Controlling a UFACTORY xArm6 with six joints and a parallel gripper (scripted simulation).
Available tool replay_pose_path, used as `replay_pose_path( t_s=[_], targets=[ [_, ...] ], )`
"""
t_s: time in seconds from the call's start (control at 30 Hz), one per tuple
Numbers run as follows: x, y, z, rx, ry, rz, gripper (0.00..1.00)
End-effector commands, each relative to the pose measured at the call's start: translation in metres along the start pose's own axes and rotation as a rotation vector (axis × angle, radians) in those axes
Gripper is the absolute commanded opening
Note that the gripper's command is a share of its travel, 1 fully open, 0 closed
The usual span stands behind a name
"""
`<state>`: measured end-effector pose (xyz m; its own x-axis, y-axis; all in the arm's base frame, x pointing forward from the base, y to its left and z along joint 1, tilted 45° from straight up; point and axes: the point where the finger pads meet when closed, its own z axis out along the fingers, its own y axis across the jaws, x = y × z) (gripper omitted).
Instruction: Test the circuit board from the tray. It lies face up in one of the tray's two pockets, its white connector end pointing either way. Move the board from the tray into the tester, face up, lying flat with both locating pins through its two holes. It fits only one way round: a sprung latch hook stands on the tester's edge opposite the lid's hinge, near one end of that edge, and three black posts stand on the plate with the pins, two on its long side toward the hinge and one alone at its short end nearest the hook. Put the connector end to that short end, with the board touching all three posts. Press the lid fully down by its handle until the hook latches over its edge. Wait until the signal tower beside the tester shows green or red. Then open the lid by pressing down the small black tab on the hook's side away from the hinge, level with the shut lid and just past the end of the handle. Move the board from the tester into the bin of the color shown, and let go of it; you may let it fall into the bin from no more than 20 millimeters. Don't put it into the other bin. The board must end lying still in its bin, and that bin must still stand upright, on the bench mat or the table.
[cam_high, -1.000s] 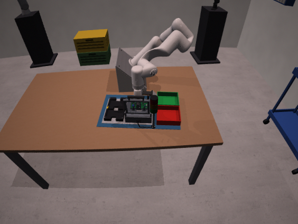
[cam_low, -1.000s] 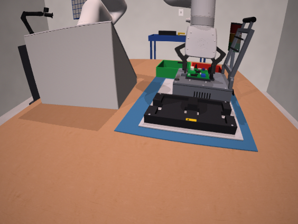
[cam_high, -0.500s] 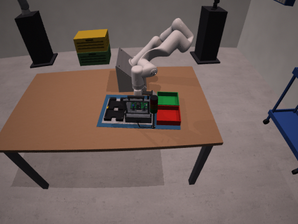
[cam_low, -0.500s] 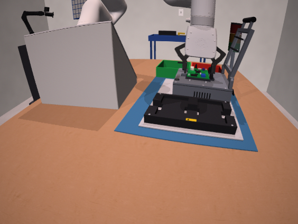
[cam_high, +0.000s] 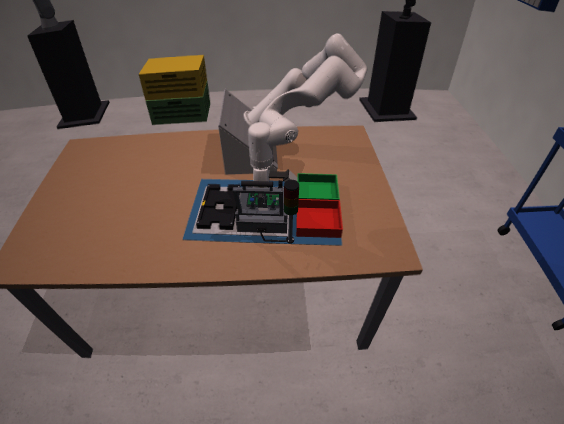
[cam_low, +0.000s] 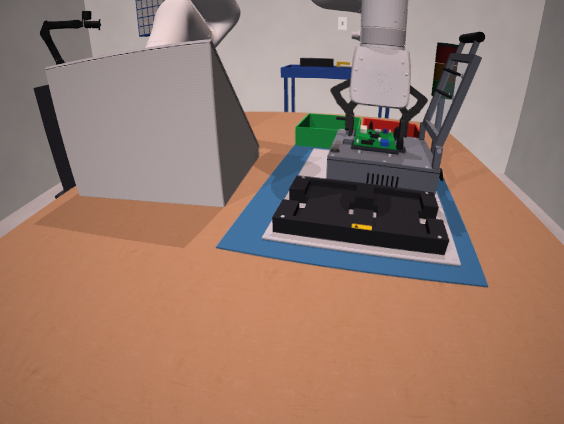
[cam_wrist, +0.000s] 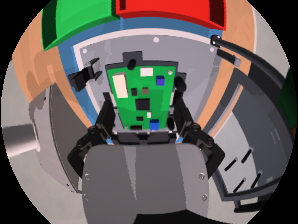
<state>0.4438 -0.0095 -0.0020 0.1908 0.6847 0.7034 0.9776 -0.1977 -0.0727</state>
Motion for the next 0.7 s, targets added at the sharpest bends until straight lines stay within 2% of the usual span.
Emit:
replay_pose_path(
  t_s=[0.0,0.17,0.5,0.57,0.67],
  targets=[
    [0.0,0.002,-0.007,-0.004,-0.001,-0.001,1.0],
    [0.0,0.001,-0.036,-0.004,-0.001,-0.001,1.0],
    [0.0,0.001,-0.122,-0.004,-0.001,-0.001,1.0],
    [0.0,0.001,-0.122,-0.004,-0.001,-0.001,1.0],
    [0.0,0.001,-0.153,-0.004,-0.001,-0.001,1.0]
  ],
)
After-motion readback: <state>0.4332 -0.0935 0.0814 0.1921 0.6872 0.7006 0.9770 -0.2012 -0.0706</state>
